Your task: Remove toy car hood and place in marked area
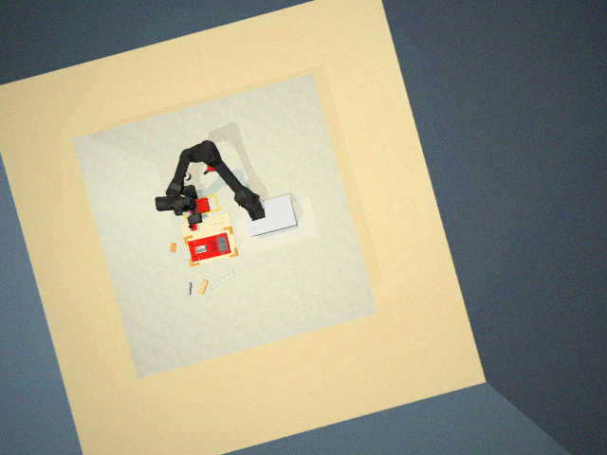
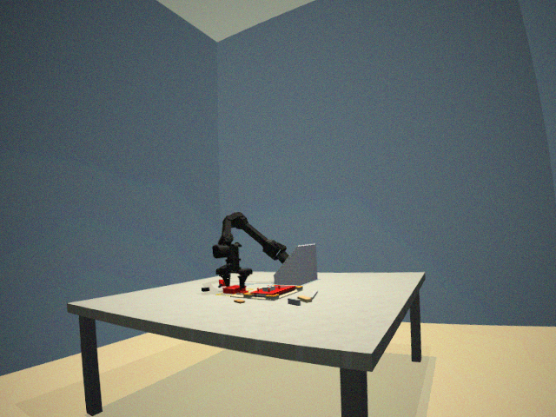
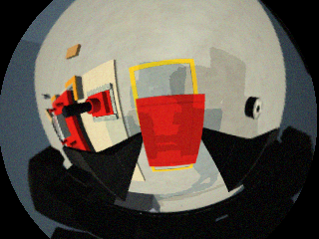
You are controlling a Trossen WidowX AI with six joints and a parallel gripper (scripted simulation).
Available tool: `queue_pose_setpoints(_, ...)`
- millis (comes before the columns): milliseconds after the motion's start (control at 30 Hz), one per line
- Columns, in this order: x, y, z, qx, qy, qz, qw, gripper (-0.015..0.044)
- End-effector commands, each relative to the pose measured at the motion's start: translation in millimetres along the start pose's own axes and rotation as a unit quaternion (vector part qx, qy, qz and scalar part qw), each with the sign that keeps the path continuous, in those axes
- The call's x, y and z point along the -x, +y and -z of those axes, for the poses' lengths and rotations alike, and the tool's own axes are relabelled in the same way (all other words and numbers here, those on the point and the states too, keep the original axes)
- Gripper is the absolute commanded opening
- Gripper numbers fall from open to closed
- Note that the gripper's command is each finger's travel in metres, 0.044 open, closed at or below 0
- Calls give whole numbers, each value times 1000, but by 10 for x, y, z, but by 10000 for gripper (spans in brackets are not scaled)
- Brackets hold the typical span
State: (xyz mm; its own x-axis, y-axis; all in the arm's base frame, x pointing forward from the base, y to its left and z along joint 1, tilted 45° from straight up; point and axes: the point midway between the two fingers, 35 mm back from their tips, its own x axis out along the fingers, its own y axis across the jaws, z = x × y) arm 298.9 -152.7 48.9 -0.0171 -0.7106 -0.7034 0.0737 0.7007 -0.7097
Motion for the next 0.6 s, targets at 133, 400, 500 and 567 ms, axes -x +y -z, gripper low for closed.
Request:
queue_pose_setpoints(133, 423, 14, -28, -1, 1, -2, 1000, 440)
queue_pose_setpoints(400, 725, 5, -7, -1, 1, 0, 1000, 440)
queue_pose_setpoints(500, 725, 5, -7, -1, 1, 0, 1000, 440)
queue_pose_setpoints(567, 725, 5, -7, -1, 1, 0, 1000, 440)
